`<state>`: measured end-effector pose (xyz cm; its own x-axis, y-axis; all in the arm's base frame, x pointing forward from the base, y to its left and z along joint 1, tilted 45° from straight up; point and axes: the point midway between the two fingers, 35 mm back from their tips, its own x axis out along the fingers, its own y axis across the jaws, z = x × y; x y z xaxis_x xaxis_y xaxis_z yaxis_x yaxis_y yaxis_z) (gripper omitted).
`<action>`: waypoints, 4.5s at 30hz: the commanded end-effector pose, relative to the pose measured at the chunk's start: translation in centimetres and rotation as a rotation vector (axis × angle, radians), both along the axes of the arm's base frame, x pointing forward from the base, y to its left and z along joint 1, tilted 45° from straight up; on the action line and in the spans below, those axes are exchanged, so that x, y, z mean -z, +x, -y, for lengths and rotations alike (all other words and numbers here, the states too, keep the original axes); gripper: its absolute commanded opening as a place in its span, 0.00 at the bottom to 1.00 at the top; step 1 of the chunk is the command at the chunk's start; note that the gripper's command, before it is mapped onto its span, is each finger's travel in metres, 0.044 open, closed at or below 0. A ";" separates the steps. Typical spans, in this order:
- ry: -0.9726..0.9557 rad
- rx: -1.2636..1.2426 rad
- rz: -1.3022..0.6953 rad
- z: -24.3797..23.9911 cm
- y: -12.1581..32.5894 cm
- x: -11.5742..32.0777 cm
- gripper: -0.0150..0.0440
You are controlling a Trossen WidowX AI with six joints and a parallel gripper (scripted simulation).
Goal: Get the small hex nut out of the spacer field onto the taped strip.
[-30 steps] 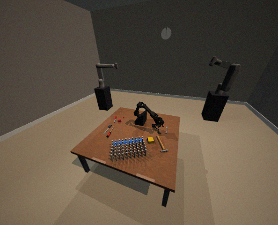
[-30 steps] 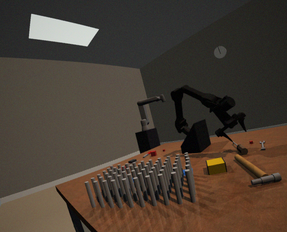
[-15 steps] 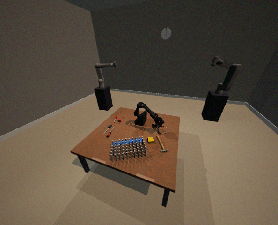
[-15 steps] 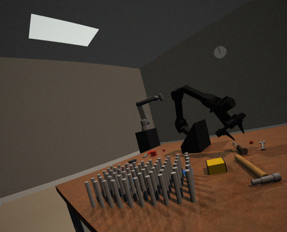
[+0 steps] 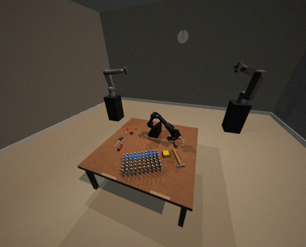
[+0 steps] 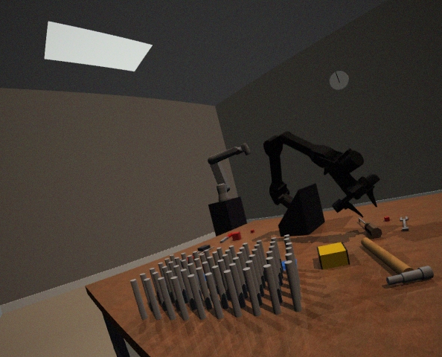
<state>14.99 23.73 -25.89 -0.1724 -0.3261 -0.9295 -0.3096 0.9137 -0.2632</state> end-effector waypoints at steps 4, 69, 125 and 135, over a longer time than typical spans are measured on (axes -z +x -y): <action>-0.013 0.001 -0.007 1.3 -0.2 1.3 0.73; -0.010 0.007 -0.005 0.7 -0.1 0.7 0.25; -0.028 0.379 0.347 5.4 -2.5 0.6 0.25; -0.024 0.380 0.349 6.6 -2.6 1.7 0.25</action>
<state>12.54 18.04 -27.07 0.0394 -0.3149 -0.9483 0.1580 0.9391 -0.3053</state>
